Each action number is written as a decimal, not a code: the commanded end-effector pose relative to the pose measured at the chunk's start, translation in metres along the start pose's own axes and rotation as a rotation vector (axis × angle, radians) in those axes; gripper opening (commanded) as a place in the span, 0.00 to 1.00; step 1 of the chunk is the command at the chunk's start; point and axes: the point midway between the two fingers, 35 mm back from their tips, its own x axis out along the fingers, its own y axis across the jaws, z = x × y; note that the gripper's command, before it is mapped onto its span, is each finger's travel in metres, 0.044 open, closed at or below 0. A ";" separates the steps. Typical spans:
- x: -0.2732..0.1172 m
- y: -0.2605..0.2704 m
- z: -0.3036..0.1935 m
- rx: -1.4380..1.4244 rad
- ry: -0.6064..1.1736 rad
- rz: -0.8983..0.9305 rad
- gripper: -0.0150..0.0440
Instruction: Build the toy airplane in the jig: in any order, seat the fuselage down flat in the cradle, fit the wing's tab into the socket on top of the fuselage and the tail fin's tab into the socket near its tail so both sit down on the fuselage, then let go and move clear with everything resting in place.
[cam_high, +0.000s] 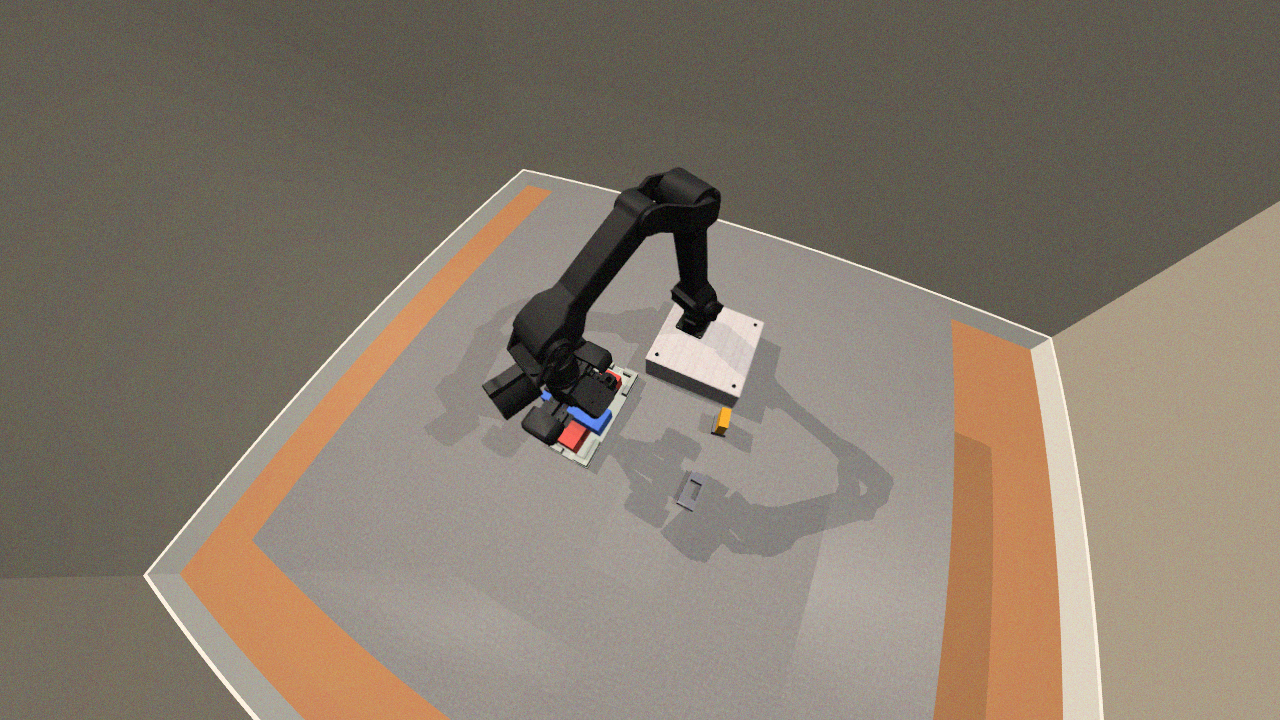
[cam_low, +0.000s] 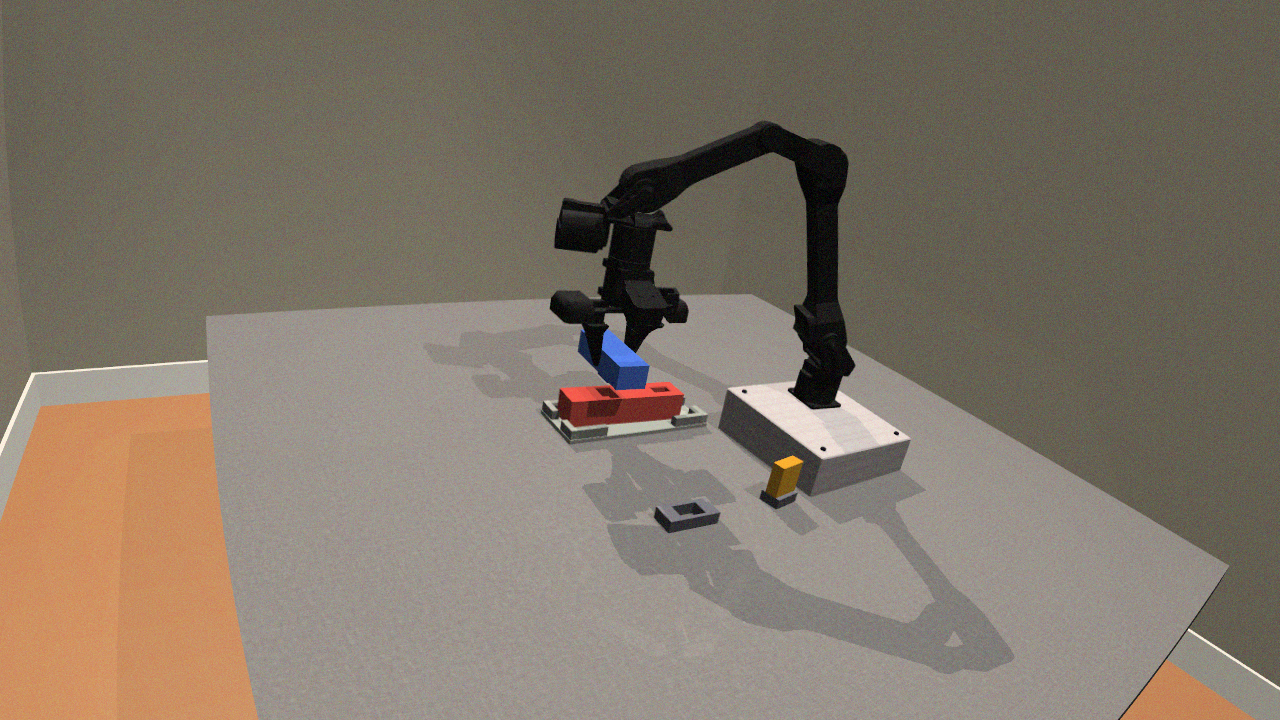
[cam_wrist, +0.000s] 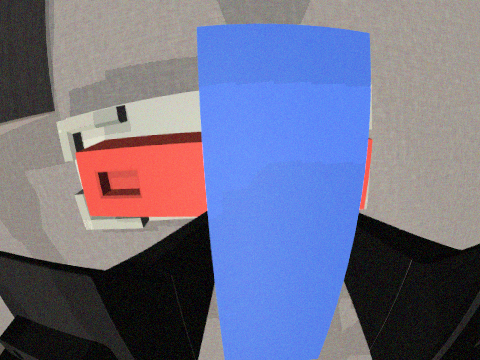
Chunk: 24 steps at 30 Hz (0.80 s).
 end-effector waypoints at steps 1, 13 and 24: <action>0.008 0.001 0.001 -0.004 -0.005 0.006 0.59; 0.026 0.002 0.001 -0.004 -0.005 0.006 0.59; 0.024 0.001 0.001 -0.002 -0.002 0.005 0.48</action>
